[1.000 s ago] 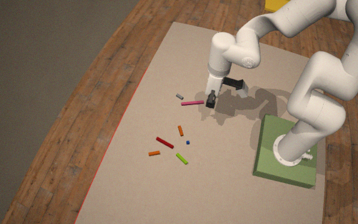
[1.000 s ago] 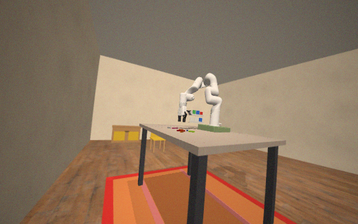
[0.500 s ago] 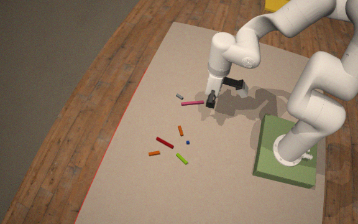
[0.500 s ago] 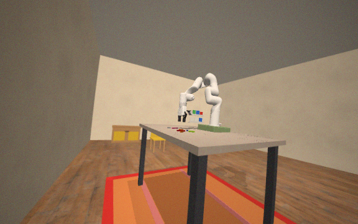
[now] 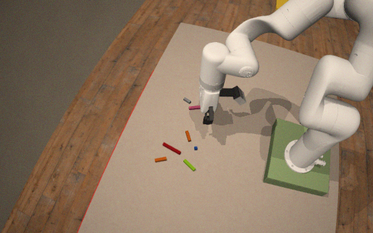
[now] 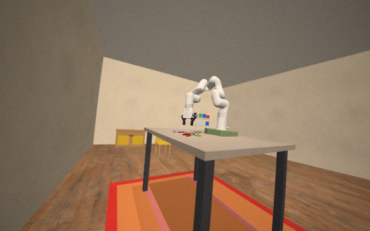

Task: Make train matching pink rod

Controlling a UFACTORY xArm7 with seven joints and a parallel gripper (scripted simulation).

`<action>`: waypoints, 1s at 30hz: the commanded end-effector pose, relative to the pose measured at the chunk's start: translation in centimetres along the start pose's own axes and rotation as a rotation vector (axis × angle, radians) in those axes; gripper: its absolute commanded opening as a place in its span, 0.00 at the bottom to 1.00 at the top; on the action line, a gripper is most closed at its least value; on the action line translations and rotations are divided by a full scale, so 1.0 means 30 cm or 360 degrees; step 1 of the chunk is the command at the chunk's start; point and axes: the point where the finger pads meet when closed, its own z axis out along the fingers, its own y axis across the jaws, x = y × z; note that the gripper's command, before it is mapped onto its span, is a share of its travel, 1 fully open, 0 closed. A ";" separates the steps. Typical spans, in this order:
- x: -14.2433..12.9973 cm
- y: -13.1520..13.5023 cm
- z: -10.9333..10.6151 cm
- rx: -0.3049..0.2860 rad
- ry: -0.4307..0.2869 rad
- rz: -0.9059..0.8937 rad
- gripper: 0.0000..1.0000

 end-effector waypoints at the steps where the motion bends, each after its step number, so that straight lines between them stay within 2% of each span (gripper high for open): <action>1: -0.104 0.083 0.009 -0.0005 0.0016 -0.0266 1.00; 10: -0.229 0.249 0.020 -0.0003 0.0023 -0.0689 1.00; 30: -0.230 0.252 0.020 -0.0003 0.0024 -0.0695 1.00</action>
